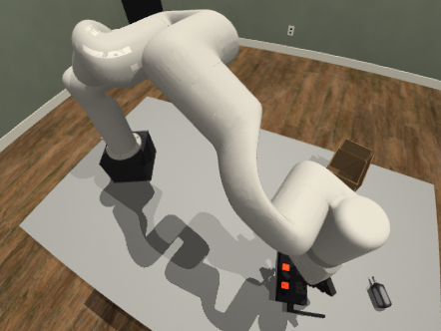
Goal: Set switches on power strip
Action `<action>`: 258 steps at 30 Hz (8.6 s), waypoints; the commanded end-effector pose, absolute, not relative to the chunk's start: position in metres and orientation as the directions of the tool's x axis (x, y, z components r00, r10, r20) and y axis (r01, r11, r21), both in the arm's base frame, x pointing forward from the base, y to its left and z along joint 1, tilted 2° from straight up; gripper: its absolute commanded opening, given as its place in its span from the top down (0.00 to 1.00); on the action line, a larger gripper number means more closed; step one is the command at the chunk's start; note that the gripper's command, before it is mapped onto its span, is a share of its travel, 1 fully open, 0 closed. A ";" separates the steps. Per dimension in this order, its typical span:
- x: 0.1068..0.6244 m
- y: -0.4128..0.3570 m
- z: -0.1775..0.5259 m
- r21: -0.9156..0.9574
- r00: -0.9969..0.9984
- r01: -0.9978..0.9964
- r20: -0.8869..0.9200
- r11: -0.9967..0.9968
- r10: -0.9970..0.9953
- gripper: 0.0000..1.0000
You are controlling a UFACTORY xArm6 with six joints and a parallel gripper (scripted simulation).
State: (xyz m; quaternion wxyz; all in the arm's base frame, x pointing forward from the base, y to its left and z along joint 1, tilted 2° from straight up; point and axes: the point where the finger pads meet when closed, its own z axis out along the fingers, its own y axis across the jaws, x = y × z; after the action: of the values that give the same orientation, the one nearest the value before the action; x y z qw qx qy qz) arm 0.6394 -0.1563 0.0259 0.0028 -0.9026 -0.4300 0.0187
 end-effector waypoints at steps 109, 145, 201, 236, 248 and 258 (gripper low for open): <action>0.623 -0.156 -0.033 0.032 -0.216 0.976 0.008 0.215 0.976 1.00; 0.623 -0.156 -0.033 0.032 -0.216 0.976 0.008 0.215 0.976 1.00; 0.625 -0.156 -0.033 0.032 -0.216 0.976 0.008 0.215 0.976 1.00; 0.625 -0.156 -0.033 0.032 -0.216 0.976 0.008 0.215 0.976 1.00; 0.625 -0.156 -0.033 0.032 -0.216 0.976 0.008 0.215 0.976 1.00; 0.625 -0.156 -0.033 0.032 -0.216 0.976 0.008 0.215 0.976 1.00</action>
State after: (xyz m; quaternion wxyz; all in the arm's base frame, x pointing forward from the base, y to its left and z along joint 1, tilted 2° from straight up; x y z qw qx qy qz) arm 0.6230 -0.1559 -0.0355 -0.0046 -0.6261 -0.7796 -0.0137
